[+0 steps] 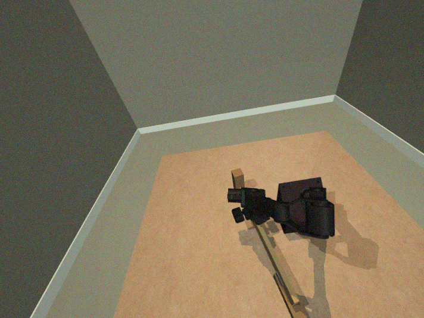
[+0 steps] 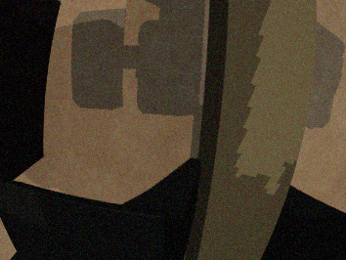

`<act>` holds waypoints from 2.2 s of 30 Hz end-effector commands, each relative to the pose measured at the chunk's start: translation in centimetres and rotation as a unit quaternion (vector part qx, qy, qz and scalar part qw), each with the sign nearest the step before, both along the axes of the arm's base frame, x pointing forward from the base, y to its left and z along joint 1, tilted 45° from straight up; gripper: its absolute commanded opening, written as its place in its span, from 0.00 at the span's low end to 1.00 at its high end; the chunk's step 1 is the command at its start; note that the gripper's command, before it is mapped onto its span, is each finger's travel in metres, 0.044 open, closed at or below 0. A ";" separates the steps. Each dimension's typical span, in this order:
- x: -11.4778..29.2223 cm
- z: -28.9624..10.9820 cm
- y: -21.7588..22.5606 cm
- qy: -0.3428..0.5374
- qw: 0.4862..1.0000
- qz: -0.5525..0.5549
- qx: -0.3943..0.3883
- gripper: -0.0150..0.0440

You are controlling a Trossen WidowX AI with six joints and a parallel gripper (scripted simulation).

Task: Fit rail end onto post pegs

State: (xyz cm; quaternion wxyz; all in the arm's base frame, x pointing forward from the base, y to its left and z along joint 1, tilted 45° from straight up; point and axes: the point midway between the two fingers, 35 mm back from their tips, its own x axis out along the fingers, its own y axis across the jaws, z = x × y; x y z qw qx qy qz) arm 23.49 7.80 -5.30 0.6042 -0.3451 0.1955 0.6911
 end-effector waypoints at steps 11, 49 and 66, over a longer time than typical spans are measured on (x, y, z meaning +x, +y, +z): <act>-0.1 -0.1 0.0 0.001 1.000 -0.001 0.001 0.25; 0.4 -0.7 -0.8 0.000 1.000 -0.001 0.001 0.25; 0.6 -0.9 -1.2 0.000 1.000 -0.001 0.001 0.25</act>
